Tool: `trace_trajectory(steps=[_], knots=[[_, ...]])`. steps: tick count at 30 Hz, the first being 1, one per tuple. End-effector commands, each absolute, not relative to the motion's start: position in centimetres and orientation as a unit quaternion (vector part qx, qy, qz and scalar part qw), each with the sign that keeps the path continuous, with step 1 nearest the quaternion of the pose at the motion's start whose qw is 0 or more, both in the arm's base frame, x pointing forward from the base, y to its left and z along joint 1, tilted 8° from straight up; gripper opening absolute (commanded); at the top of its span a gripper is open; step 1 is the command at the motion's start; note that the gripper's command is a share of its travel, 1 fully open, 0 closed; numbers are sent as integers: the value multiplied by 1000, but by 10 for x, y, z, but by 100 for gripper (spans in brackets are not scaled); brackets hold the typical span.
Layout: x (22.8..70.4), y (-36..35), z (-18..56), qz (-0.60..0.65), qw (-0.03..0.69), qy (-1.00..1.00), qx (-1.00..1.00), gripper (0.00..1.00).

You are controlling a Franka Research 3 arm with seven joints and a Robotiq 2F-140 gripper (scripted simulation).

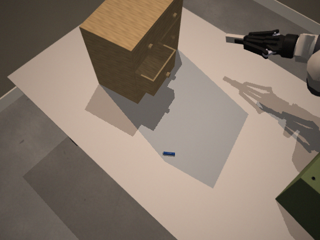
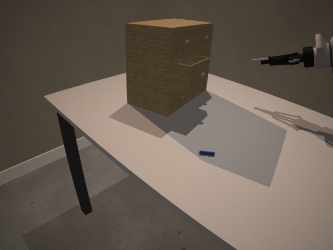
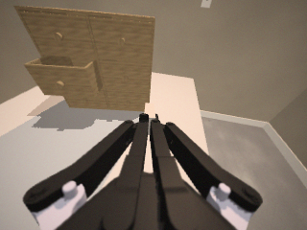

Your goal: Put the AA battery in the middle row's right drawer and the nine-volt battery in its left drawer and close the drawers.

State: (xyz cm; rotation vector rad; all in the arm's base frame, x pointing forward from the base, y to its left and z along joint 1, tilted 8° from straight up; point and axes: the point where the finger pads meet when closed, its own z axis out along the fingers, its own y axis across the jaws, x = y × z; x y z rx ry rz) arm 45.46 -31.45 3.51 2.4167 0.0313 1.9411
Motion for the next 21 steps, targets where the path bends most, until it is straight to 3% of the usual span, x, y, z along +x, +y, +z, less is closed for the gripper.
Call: trace_trajectory(steps=[1, 21], knots=[[454, -314, 34, 625, 21, 12, 780, 0], [455, -313, 33, 625, 21, 12, 780, 0]])
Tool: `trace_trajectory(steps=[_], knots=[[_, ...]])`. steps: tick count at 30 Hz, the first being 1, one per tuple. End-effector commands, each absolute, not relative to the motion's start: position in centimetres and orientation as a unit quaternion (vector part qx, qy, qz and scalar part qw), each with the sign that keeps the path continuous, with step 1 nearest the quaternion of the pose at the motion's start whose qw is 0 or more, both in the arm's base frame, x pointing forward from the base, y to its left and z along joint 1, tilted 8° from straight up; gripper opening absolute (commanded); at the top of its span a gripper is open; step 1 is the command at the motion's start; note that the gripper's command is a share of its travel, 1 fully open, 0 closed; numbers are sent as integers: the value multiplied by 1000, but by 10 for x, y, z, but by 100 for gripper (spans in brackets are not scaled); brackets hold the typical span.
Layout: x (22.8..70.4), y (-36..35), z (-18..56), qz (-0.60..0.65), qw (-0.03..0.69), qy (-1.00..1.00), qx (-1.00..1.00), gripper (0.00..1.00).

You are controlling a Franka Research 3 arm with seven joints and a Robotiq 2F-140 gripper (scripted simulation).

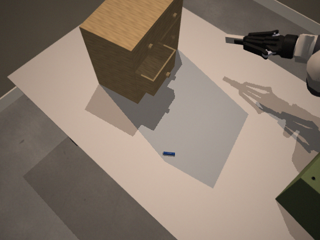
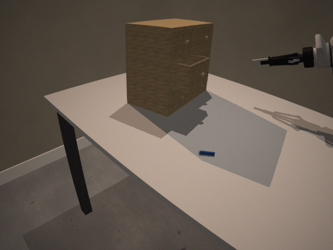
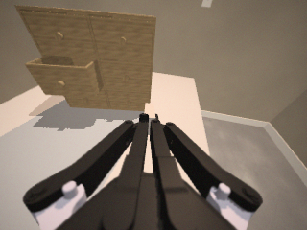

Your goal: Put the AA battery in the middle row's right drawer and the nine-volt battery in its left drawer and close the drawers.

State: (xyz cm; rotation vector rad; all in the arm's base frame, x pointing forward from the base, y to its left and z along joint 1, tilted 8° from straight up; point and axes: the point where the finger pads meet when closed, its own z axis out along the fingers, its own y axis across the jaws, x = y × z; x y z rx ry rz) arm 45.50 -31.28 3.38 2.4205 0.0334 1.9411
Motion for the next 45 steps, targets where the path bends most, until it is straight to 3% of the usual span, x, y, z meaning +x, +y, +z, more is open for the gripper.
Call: trace_trajectory(steps=[1, 45], knots=[[455, -313, 33, 625, 21, 12, 780, 0], [464, -282, 30, 625, 21, 12, 780, 0]])
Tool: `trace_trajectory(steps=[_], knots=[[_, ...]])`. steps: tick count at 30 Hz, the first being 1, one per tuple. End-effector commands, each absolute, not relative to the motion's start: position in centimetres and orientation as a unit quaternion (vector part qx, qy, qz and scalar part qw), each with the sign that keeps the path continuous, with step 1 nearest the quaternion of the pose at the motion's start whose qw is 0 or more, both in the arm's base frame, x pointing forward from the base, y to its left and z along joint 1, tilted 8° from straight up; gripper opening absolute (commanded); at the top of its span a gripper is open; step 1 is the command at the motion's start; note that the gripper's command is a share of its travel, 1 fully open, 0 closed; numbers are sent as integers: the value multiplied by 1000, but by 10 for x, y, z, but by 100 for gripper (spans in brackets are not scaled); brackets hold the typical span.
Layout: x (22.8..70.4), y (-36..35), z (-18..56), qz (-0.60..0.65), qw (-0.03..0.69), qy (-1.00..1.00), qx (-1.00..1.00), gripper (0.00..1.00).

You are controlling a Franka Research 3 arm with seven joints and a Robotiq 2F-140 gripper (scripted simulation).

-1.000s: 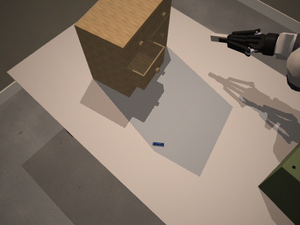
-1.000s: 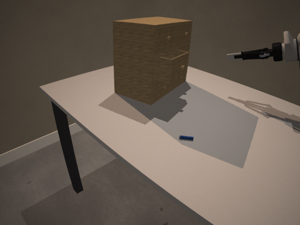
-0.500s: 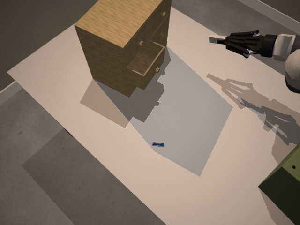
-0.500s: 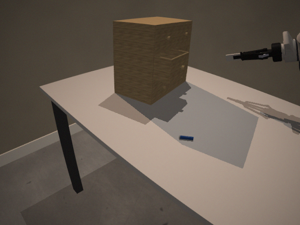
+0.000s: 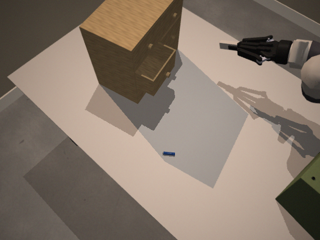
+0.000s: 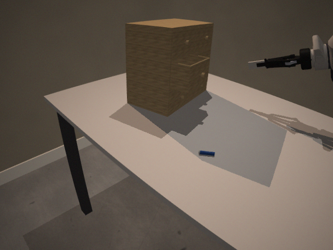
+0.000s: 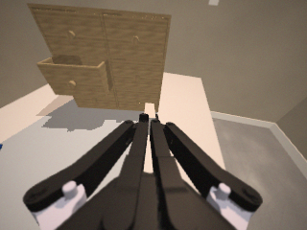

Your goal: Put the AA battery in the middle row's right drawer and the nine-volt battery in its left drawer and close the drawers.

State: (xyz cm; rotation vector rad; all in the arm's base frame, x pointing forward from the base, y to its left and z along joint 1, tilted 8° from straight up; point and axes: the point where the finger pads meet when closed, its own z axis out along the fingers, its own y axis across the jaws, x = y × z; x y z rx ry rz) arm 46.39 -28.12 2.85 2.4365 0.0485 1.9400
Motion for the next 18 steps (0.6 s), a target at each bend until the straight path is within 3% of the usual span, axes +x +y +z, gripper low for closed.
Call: trace_trajectory(steps=[1, 18], knots=[[464, -280, 30, 625, 21, 12, 780, 0], [473, -248, 27, 625, 21, 12, 780, 0]])
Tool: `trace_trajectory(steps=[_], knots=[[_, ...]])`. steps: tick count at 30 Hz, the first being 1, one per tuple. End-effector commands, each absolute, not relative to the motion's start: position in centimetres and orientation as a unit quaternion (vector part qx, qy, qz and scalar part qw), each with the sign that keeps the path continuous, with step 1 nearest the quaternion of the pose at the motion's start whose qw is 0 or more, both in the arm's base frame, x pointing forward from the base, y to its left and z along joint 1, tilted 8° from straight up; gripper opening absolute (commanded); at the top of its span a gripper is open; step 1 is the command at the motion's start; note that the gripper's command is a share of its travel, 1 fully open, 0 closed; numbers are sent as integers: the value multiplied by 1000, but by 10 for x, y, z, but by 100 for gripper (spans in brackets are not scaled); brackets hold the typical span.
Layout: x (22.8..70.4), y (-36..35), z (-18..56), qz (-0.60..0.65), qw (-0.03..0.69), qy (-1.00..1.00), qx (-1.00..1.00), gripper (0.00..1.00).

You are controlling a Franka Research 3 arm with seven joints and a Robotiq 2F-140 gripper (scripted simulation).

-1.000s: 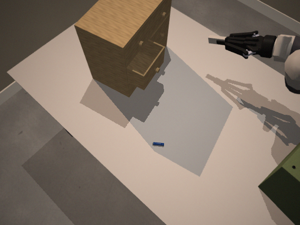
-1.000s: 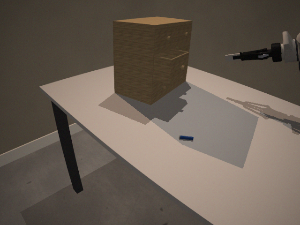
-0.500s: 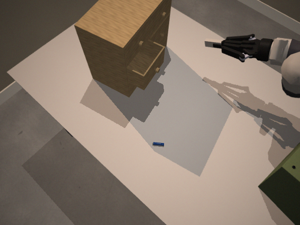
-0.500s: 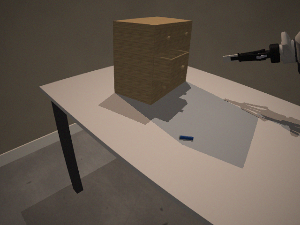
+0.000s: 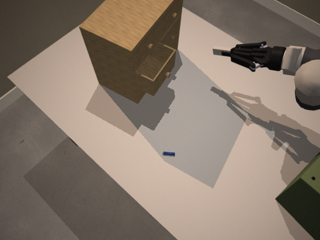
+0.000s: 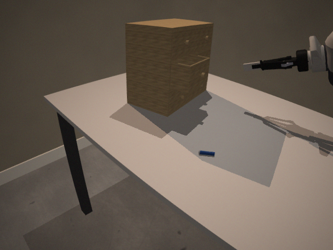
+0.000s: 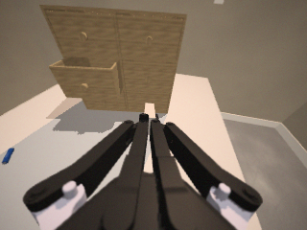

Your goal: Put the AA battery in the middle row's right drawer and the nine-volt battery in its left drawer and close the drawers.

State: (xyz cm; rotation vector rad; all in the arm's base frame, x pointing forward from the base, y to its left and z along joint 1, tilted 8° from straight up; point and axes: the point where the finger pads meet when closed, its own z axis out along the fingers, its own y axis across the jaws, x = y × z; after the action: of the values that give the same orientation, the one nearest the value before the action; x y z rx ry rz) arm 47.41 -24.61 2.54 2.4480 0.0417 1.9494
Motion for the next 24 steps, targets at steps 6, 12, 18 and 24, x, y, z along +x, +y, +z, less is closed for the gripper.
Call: trace_trajectory(steps=[6, 12, 18, 24], knots=[[476, -237, 26, 625, 21, 12, 780, 0], [481, -221, 25, 625, 21, 12, 780, 0], [486, -204, 23, 625, 21, 12, 780, 0], [489, -192, 22, 625, 21, 12, 780, 0]])
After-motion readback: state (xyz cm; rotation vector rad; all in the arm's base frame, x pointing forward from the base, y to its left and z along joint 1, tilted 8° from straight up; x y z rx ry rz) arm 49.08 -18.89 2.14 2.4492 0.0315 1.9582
